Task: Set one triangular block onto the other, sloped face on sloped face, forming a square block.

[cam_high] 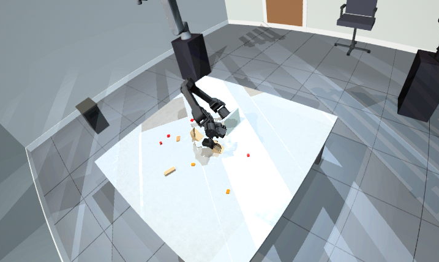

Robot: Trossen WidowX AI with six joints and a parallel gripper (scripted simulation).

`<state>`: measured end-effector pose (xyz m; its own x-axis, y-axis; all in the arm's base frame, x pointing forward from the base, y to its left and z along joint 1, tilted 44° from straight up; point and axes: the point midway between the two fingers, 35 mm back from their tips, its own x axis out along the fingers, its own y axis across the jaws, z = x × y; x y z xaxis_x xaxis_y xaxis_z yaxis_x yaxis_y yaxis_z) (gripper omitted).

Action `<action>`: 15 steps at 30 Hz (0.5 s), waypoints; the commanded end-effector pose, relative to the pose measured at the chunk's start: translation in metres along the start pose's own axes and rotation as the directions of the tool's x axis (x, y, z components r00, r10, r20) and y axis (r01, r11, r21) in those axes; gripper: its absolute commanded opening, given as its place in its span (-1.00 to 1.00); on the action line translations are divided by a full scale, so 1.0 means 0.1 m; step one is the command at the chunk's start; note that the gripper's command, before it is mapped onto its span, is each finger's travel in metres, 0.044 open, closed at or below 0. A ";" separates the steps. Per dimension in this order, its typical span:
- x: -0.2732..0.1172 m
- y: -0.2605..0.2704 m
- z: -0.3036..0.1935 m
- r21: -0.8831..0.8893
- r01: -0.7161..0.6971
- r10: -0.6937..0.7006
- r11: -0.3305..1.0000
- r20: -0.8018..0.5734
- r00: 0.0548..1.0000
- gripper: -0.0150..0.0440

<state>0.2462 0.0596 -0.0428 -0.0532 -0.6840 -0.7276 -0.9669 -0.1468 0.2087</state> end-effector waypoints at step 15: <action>-0.11 0.02 -0.33 0.963 -0.269 0.055 0.026 0.267 0.962 1.00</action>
<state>0.2505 0.0499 -0.0307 -0.1270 -0.5899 -0.7975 -0.8468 0.4831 -0.2225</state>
